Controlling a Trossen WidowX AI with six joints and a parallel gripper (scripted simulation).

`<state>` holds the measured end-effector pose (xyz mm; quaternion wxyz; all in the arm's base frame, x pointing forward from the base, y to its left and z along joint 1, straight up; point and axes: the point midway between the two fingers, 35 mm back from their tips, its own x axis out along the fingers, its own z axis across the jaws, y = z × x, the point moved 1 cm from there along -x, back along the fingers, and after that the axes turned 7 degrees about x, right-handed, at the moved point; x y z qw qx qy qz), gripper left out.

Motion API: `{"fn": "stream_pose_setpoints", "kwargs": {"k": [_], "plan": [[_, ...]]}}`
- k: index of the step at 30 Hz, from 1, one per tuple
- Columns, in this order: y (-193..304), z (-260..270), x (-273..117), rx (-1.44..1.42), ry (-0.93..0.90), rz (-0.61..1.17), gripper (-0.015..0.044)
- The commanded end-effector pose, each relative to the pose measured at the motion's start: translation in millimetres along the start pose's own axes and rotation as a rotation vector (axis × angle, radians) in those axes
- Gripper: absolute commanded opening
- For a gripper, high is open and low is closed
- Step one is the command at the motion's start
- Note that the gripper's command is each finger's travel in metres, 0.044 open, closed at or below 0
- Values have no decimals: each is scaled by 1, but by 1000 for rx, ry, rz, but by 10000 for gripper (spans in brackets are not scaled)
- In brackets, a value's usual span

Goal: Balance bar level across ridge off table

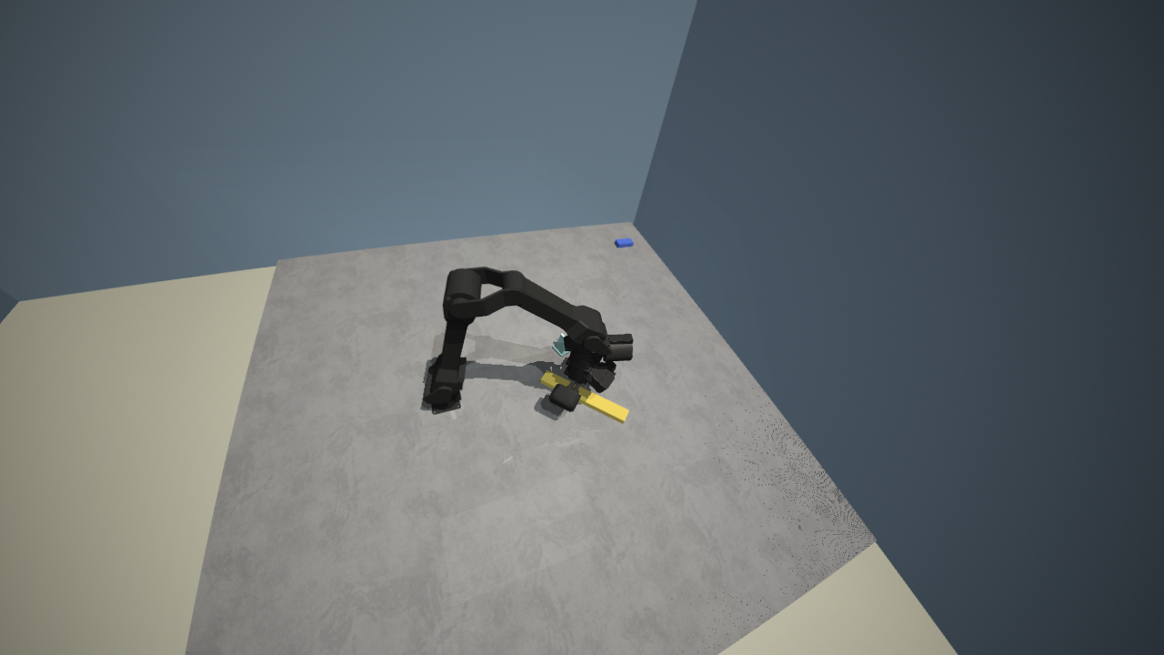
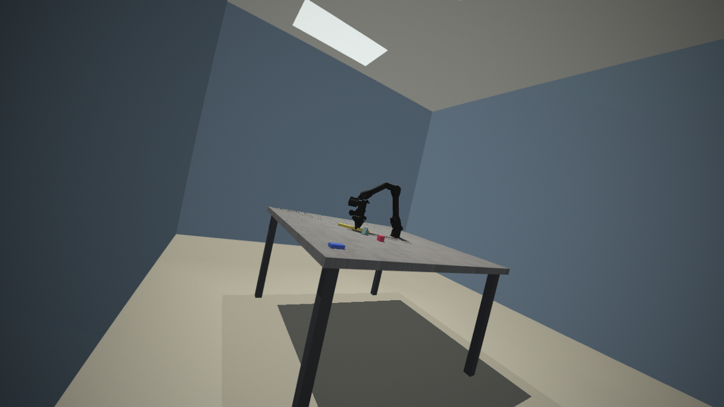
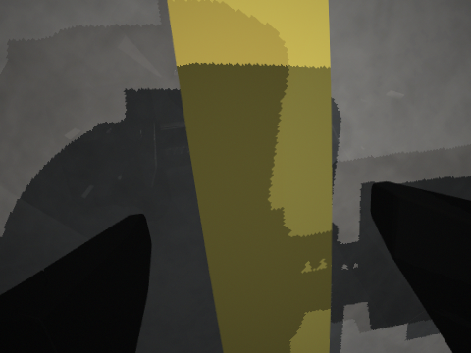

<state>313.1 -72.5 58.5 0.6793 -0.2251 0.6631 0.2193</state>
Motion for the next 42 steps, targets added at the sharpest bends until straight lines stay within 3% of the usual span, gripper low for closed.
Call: {"fn": "stream_pose_setpoints", "kwargs": {"k": [1,6,13,18,22,42], "plan": [[-1,0,1,6,3,-5,315],[-1,0,1,6,3,-5,315],[0,0,1,0,0,0,131],[0,0,1,0,0,0,98],[-1,1,-6,1,0,0,0],[-4,3,-56,4,1,-3,0]]}}
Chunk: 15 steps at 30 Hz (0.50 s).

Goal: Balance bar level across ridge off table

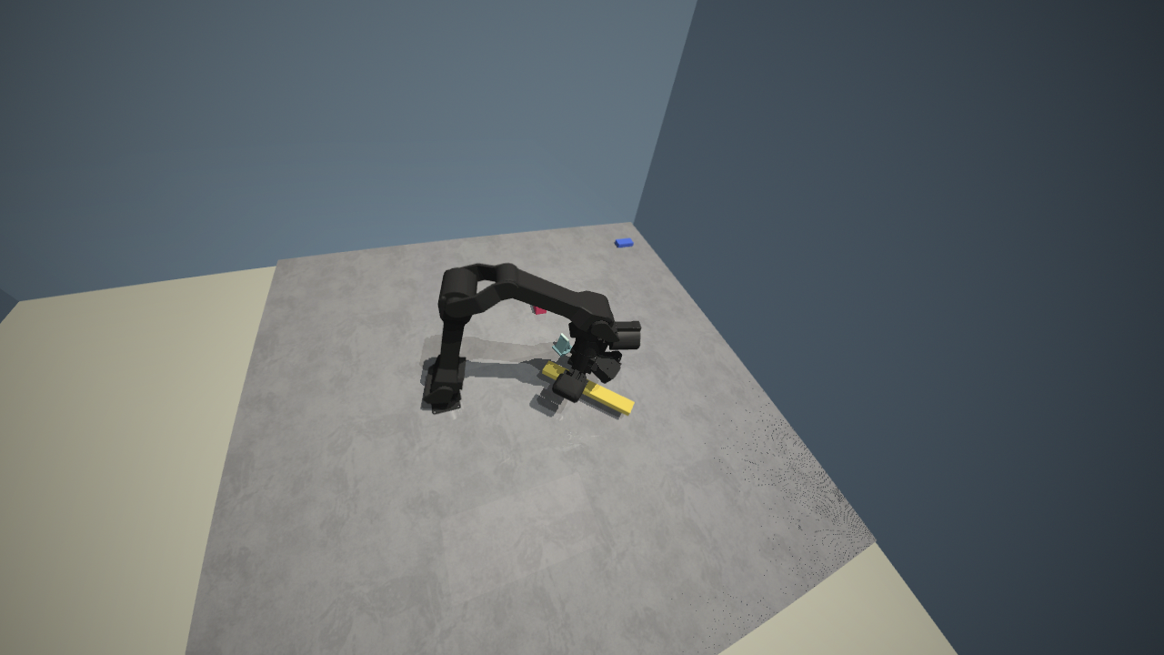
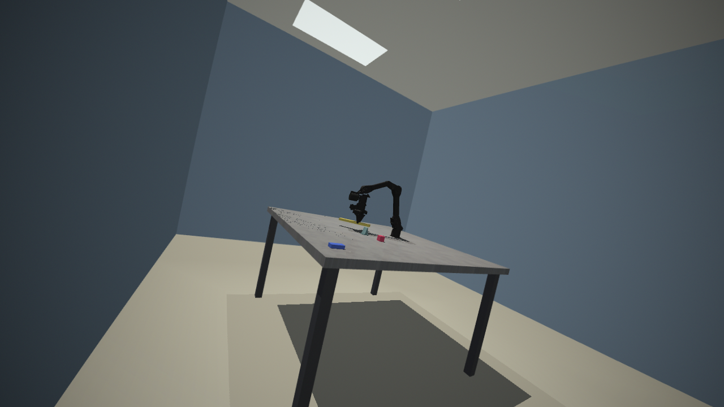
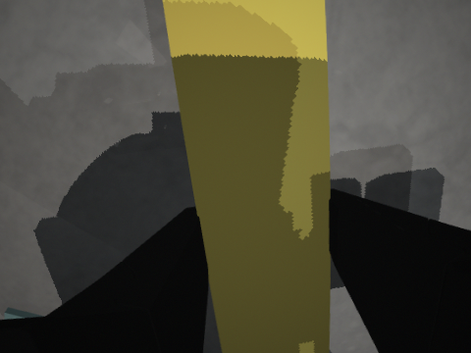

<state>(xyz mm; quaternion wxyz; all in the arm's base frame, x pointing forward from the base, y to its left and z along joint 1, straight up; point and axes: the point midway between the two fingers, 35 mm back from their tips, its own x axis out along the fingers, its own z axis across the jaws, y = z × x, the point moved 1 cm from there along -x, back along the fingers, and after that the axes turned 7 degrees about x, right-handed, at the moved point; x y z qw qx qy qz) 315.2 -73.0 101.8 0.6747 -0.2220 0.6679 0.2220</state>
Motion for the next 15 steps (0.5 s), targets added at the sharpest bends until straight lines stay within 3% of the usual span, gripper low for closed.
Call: {"fn": "stream_pose_setpoints", "kwargs": {"k": [1,15], "plan": [[-1,1,-16,3,-9,-15,0],[2,-2,-52,5,-8,-16,0]]}}
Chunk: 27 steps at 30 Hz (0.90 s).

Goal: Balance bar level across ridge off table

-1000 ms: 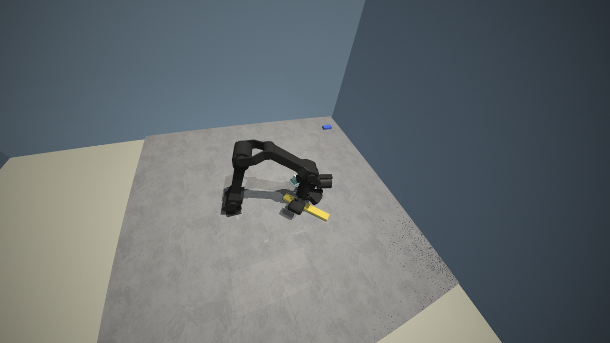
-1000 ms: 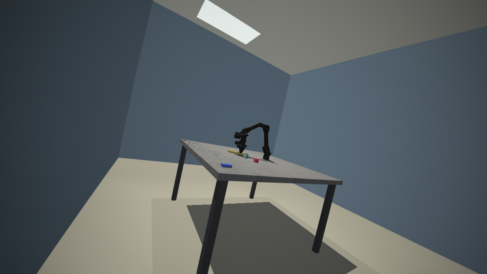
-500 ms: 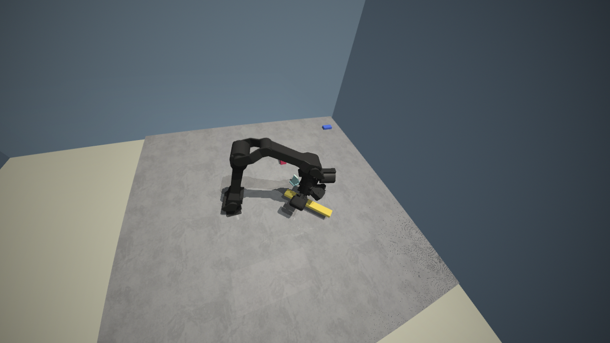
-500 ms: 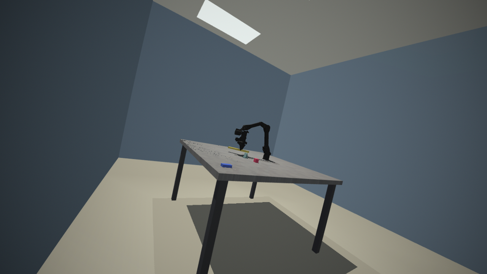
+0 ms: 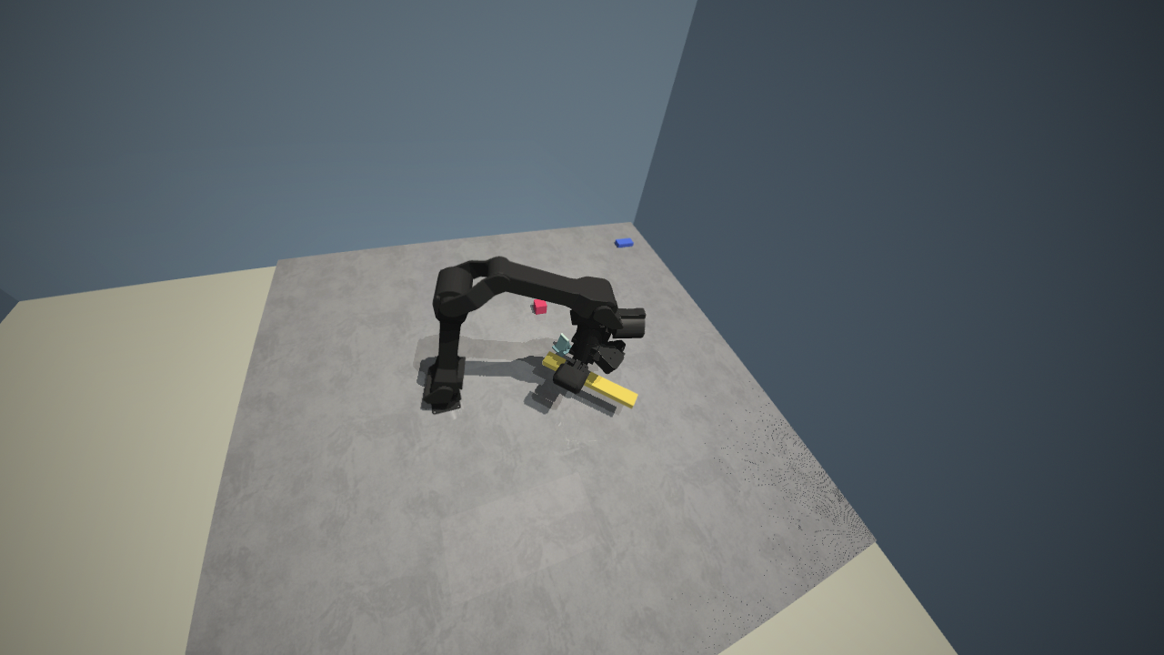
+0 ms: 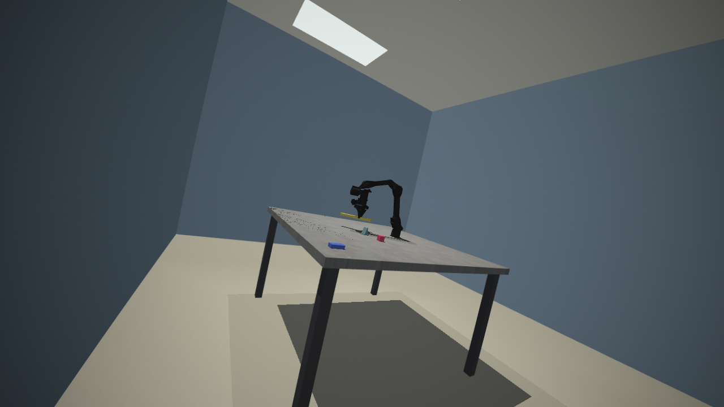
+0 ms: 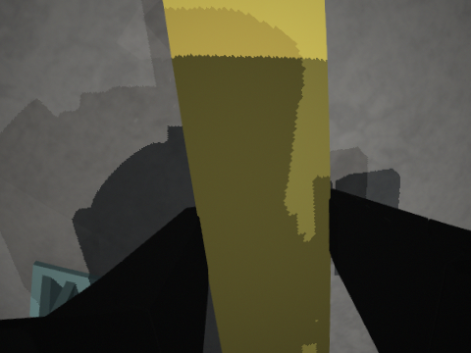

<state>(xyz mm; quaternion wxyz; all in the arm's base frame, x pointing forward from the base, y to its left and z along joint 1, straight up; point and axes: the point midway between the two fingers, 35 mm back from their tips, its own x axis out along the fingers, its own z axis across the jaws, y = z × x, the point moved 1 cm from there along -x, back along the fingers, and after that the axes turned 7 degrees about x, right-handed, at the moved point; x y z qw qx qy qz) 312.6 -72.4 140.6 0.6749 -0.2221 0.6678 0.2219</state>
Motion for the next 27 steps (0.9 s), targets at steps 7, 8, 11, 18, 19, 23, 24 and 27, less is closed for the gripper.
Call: {"fn": "stream_pose_setpoints", "kwargs": {"k": [7,8,11,18,19,23,24,27], "plan": [[2,1,-20,-12,-7,-16,0],[4,3,-20,-34,-7,-16,0],[12,12,-20,-115,-7,-16,0],[31,31,-20,-306,-8,-15,0],[34,34,-20,-333,-8,-15,0],[46,44,-20,-447,-8,-15,0],[49,46,-20,-476,-8,-15,0],[59,53,-20,-562,-8,-15,0]]}}
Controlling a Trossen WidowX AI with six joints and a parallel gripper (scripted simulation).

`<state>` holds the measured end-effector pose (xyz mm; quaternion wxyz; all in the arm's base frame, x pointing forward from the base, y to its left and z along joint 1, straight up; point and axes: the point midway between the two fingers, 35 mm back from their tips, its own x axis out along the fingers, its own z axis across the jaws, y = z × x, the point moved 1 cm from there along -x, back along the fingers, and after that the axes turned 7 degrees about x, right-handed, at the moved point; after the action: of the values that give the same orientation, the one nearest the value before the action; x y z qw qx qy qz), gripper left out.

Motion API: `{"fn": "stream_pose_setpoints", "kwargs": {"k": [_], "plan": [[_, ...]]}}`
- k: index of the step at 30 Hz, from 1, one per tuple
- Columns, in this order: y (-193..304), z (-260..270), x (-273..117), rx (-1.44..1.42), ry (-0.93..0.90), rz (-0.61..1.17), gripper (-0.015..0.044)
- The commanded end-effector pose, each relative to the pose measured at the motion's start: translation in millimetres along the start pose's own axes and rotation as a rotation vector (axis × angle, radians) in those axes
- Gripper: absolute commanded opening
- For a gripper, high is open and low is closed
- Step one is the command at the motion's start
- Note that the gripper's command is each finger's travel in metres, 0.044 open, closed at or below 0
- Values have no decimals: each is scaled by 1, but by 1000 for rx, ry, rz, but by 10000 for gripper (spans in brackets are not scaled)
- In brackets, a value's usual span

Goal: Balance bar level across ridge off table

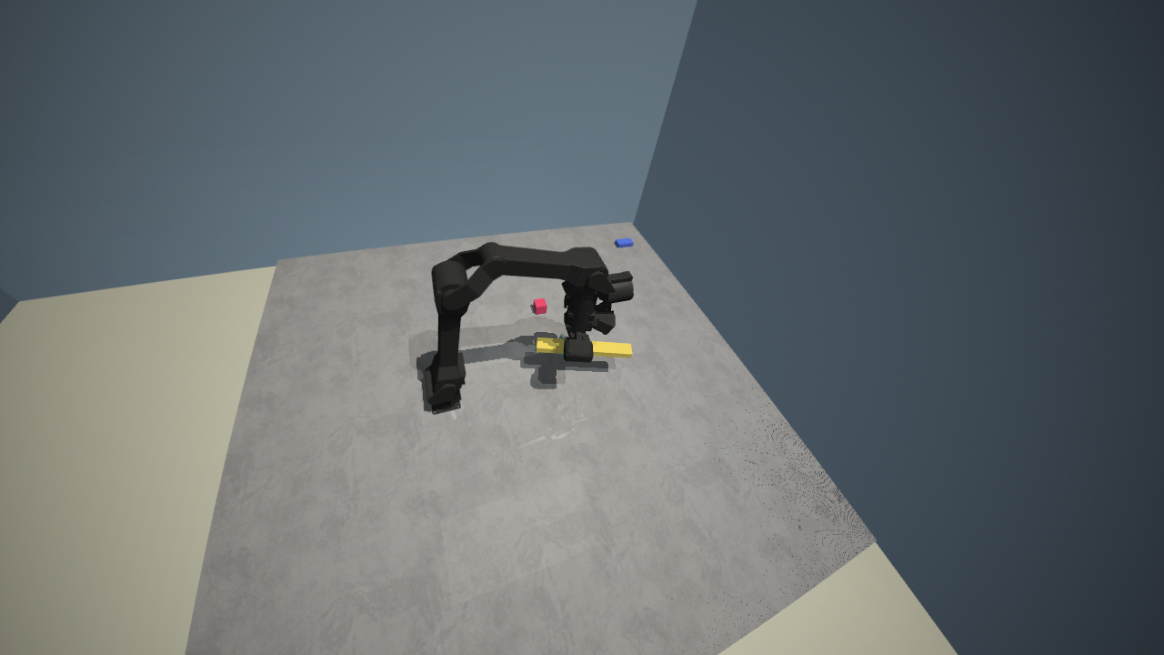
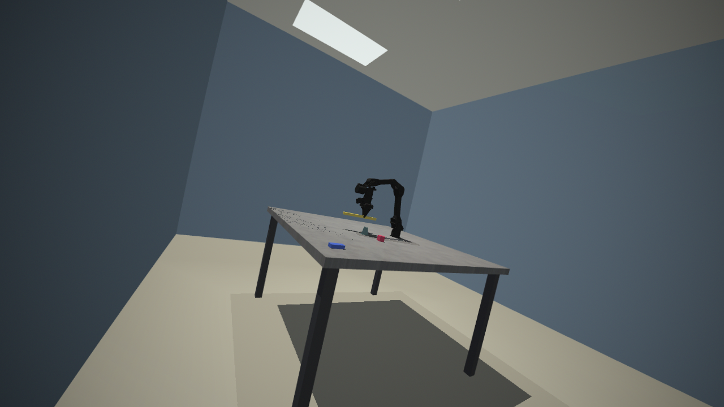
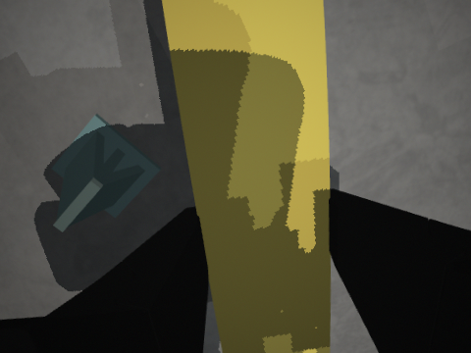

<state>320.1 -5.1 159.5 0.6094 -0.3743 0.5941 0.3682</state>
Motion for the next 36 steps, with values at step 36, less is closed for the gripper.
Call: {"fn": "stream_pose_setpoints", "kwargs": {"k": [36], "plan": [[47,58,23,-673,-2,-1,0]]}}
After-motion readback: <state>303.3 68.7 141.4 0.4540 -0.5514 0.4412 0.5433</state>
